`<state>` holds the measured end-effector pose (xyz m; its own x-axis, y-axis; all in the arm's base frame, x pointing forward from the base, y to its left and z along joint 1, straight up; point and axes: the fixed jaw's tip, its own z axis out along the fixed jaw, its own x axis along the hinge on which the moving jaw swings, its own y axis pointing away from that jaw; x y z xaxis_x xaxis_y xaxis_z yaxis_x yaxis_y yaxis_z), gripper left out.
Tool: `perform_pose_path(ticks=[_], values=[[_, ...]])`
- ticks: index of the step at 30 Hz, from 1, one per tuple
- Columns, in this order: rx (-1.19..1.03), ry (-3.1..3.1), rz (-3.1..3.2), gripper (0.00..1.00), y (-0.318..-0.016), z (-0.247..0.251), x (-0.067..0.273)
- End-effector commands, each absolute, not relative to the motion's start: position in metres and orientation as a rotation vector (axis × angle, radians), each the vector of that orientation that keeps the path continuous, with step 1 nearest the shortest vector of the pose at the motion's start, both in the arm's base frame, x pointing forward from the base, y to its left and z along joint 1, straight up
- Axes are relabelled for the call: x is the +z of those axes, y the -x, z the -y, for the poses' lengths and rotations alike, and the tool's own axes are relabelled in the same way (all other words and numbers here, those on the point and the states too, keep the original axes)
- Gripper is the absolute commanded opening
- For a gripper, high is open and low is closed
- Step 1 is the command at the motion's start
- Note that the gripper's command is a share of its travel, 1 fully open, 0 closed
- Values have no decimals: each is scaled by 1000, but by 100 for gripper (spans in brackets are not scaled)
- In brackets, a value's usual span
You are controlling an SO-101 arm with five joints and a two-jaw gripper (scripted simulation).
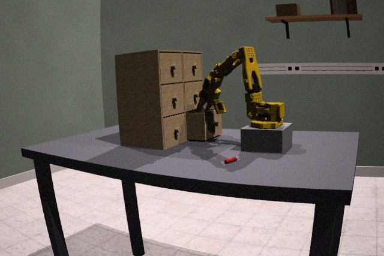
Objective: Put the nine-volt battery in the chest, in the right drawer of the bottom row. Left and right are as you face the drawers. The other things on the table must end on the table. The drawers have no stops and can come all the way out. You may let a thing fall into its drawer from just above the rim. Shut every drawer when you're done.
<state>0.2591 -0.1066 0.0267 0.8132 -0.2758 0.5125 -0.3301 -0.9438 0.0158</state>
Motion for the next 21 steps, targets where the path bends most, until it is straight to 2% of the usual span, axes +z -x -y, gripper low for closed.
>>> perform_pose_path(ticks=[1,21], values=[[768,-2907,495,24,-256,104,21],[768,-2907,495,34,-256,104,21]])
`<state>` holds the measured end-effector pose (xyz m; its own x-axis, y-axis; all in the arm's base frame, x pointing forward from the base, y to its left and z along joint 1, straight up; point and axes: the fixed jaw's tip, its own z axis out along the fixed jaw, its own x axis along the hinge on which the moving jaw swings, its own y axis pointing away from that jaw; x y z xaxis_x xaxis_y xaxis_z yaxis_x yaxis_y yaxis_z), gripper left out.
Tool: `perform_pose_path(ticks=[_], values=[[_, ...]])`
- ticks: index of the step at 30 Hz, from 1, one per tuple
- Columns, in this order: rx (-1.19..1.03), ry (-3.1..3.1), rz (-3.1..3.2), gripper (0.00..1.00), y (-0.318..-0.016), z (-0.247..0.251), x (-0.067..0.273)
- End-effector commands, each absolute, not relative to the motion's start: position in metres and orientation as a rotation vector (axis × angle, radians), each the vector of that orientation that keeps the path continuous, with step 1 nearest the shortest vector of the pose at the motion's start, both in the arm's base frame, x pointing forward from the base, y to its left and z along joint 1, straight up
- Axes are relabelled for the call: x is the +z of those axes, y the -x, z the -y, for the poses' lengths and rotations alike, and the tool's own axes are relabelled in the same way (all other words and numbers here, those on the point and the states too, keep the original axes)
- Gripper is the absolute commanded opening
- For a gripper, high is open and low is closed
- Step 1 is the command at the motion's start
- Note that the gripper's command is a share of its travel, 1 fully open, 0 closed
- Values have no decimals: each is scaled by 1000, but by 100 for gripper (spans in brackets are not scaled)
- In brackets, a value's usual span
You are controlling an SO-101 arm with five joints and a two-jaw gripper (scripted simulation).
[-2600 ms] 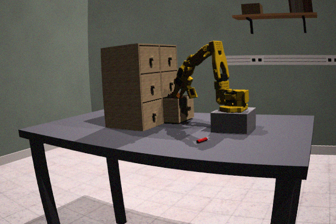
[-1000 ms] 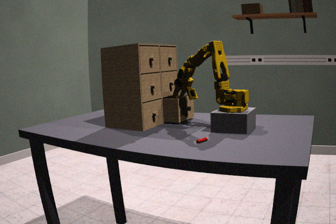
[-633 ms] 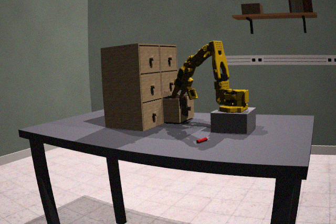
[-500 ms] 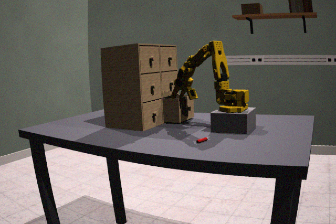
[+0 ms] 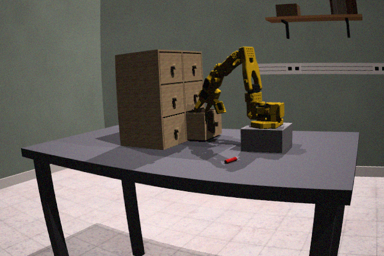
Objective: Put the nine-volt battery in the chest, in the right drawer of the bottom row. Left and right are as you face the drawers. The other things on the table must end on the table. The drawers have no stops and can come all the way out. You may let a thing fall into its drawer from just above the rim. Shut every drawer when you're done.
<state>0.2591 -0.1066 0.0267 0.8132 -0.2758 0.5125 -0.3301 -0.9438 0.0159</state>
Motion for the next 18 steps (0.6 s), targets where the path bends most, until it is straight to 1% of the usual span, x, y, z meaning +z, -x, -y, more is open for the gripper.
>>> perform_pose_path(ticks=[1,15,18], values=[[768,-2907,495,34,-256,104,21],[772,-2905,556,34,-257,104,56],[772,-2905,557,34,-256,104,57]])
